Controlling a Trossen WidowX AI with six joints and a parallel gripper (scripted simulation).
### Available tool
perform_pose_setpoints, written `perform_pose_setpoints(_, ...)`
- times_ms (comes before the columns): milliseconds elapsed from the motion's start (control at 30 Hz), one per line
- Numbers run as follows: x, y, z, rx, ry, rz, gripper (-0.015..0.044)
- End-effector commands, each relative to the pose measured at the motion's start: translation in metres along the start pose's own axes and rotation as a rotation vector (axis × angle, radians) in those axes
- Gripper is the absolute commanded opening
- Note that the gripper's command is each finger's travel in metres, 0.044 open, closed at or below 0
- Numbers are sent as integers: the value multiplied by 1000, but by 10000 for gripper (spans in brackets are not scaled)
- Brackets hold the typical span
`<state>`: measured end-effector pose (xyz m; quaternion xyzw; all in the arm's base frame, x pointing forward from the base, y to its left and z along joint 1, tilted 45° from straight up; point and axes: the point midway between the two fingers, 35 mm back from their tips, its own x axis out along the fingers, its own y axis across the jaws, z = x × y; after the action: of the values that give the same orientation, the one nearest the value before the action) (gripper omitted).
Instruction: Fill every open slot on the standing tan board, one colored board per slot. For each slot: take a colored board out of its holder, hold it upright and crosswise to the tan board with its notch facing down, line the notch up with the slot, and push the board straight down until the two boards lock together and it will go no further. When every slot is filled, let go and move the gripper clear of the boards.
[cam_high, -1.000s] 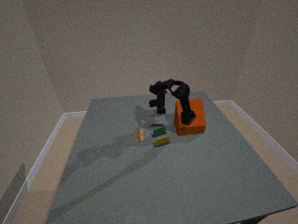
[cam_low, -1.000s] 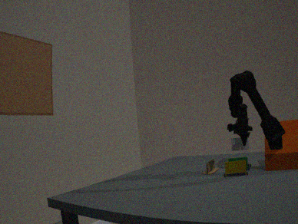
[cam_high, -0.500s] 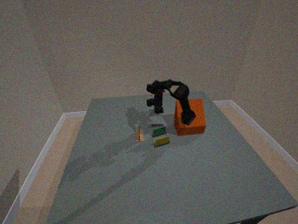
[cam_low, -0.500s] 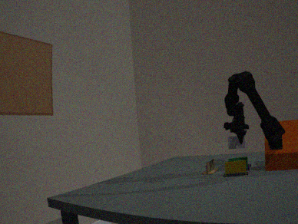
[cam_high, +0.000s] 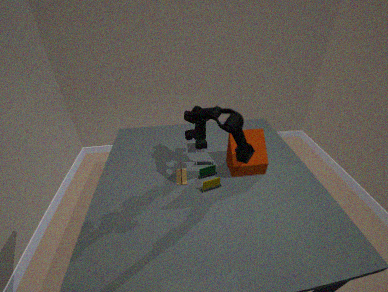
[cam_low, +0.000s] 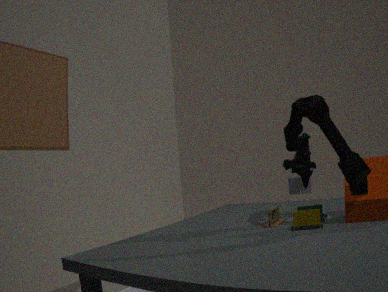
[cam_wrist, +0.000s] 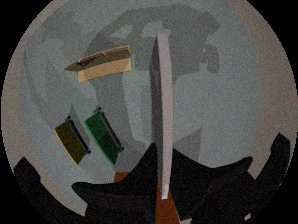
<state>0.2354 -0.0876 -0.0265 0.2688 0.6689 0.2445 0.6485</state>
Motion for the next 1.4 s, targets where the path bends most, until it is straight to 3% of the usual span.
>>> perform_pose_setpoints(0, -1, 5, 10, -6, -2, 1, 0)
perform_pose_setpoints(1367, 2, 65, 88, -52, -6, 27, 0)
